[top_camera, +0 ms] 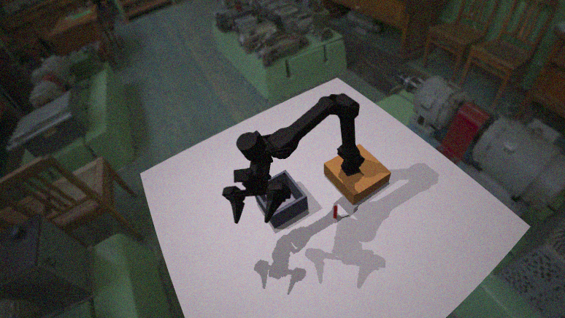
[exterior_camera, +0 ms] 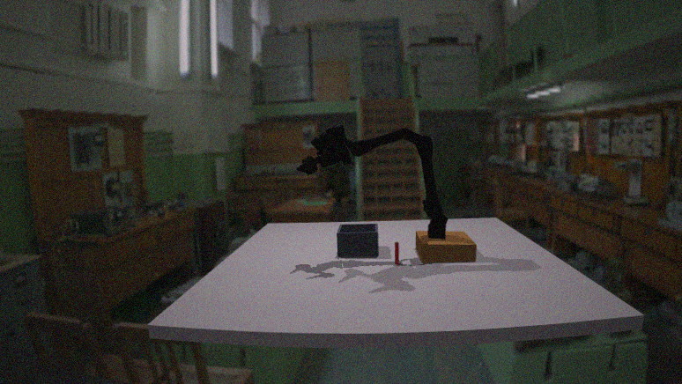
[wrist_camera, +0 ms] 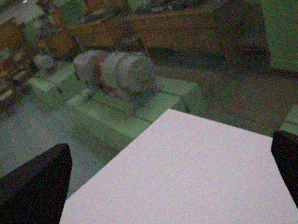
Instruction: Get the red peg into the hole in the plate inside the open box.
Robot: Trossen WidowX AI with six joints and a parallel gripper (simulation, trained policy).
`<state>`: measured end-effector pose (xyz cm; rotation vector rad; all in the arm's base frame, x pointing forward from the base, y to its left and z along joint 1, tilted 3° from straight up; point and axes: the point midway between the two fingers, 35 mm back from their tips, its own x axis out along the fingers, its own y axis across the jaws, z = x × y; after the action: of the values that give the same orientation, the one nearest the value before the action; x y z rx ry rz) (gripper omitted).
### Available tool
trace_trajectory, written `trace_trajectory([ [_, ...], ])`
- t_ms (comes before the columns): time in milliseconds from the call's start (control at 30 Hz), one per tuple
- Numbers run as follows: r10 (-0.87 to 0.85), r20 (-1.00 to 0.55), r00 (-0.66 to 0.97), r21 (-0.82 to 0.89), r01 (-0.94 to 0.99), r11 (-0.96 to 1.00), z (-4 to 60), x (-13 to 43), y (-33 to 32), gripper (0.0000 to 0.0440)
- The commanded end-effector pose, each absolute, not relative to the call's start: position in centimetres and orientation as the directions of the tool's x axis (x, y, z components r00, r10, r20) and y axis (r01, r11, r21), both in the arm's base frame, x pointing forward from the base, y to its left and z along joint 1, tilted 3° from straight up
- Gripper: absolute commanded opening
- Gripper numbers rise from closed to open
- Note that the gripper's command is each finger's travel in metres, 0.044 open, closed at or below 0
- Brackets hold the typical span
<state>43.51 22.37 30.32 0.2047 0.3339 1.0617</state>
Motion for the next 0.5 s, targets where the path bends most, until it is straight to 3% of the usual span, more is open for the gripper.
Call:
trace_trajectory([
  [0, 0.847, -0.231, 0.478, 0.414, -0.740, 0.530, 29.6, 42.1, 22.5, 0.0440],
  [467, 0.729, -0.491, 0.477, 0.624, -0.391, 0.676, 24.3, 36.7, 22.9, 0.0440],
])
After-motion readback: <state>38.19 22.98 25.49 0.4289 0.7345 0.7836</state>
